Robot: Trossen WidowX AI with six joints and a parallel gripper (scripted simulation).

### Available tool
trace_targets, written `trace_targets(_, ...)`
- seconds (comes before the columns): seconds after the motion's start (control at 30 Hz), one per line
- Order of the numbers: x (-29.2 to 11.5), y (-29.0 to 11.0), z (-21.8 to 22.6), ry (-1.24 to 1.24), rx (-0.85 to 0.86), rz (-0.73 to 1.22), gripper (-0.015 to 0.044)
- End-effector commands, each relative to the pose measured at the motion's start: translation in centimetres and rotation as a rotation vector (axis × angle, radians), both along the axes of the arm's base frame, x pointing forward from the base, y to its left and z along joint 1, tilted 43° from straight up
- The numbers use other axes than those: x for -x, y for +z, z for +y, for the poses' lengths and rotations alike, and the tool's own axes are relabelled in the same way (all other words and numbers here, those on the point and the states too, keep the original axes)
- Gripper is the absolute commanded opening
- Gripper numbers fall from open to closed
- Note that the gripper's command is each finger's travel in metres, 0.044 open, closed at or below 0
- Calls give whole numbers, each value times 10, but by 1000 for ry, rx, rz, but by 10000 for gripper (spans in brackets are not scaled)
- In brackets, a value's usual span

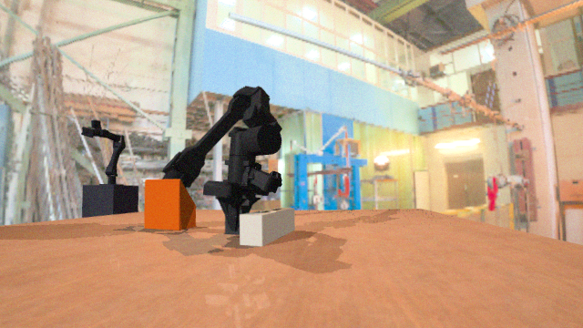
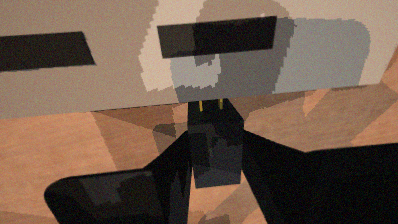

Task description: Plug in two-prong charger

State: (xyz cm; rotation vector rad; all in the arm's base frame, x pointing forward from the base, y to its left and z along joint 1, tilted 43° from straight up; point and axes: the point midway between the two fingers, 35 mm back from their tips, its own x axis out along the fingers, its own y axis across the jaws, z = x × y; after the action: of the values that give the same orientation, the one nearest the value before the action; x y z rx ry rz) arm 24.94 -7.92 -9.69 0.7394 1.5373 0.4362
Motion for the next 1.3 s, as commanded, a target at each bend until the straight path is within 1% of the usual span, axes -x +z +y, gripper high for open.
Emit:
trace_targets(0.0,-3,1,-1,-7,-2,-1,0)
trace_targets(1.27,-10,0,-3,-7,-2,-1,0)
